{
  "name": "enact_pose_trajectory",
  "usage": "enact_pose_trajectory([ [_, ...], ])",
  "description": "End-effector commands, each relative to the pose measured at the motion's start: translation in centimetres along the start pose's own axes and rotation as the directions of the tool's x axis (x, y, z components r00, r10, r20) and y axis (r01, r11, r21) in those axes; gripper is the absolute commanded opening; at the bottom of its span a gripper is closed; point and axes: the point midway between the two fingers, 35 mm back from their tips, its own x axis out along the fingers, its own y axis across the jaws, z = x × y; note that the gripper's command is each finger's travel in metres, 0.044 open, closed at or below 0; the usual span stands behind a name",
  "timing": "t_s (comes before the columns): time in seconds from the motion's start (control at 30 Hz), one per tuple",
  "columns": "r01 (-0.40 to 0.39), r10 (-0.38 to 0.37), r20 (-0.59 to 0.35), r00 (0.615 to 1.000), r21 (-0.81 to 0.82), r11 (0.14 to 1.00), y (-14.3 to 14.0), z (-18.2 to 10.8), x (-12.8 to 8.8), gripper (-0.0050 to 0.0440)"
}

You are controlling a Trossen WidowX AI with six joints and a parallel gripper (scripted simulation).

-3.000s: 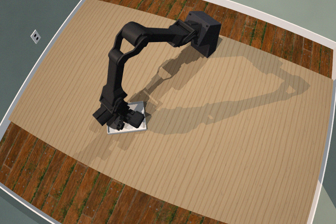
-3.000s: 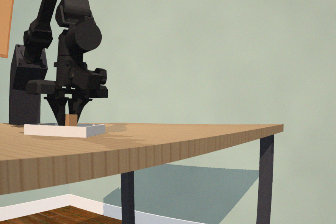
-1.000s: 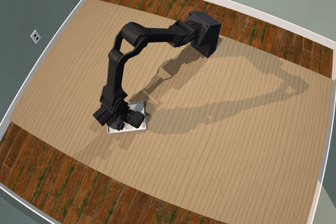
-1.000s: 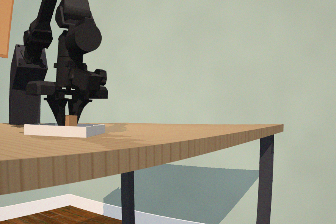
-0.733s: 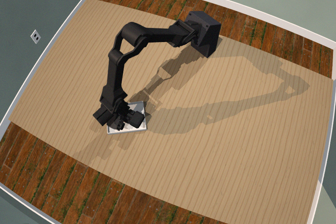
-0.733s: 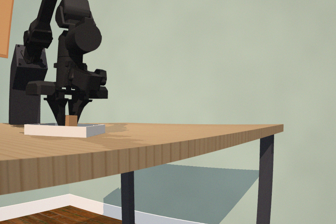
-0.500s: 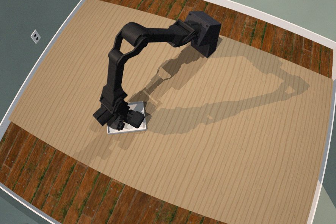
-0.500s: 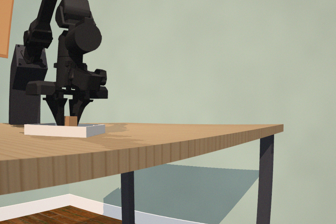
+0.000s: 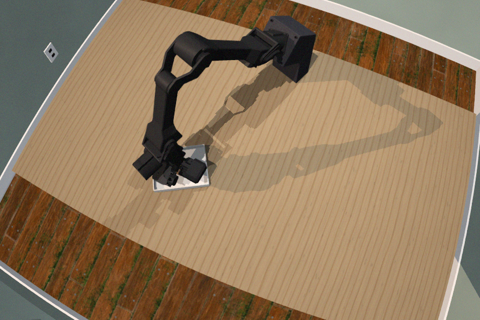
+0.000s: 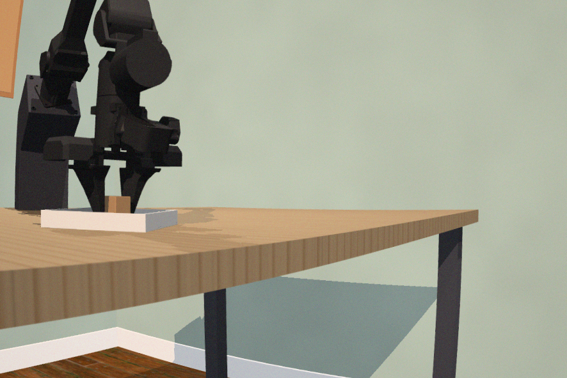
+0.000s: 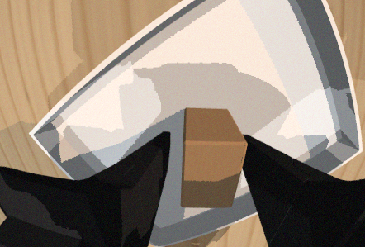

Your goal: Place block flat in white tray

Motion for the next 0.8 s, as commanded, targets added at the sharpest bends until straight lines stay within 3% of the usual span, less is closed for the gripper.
enact_pose_trajectory([
  [0.0, 0.004, -0.004, 0.020, 1.000, -0.003, 1.000, -0.15, 0.54, -0.56, 0.0204],
  [0.77, 0.004, -0.004, 0.020, 1.000, -0.003, 1.000, -0.14, 0.53, -1.00, 0.0204],
])
